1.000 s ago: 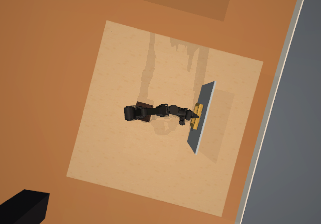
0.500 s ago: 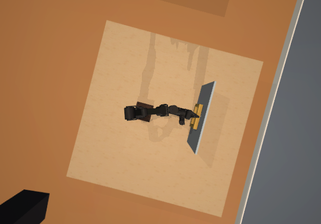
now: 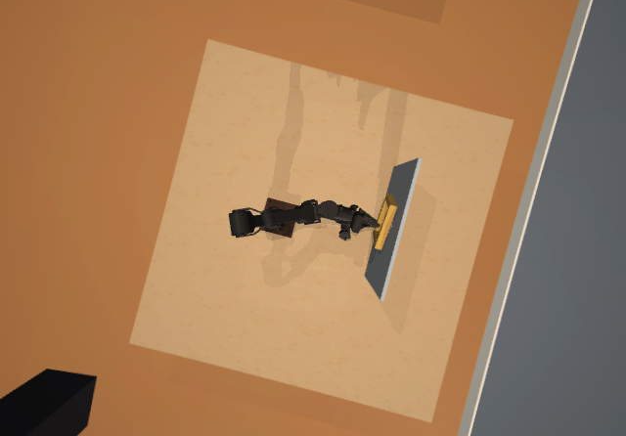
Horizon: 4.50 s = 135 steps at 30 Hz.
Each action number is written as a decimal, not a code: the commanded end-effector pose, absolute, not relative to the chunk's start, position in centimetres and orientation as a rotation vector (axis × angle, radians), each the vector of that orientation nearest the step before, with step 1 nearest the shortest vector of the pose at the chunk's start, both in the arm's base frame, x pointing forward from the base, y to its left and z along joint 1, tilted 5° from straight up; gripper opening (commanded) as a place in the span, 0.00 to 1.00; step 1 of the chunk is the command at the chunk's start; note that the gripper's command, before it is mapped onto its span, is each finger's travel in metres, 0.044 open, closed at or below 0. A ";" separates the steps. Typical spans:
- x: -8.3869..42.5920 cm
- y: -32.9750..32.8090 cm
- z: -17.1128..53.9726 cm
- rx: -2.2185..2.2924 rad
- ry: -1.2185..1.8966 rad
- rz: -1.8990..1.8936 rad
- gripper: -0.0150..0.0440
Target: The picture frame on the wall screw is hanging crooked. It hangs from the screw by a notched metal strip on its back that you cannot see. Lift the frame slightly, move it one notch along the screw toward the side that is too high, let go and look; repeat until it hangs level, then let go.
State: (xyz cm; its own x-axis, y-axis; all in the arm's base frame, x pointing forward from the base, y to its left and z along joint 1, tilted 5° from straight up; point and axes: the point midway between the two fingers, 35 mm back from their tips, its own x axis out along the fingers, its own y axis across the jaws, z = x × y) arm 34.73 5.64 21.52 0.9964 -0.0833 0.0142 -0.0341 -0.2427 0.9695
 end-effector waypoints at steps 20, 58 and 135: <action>20.8 7.0 23.9 2.139 -0.093 -0.039 0.69; 17.8 5.3 24.1 2.155 -0.092 -0.043 0.69; 26.3 6.0 20.9 2.054 -0.093 -0.038 0.69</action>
State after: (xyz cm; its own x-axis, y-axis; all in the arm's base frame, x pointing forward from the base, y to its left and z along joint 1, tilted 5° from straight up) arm 25.21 6.40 21.32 0.9961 -0.0882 0.0054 -0.0469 -0.4753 0.8786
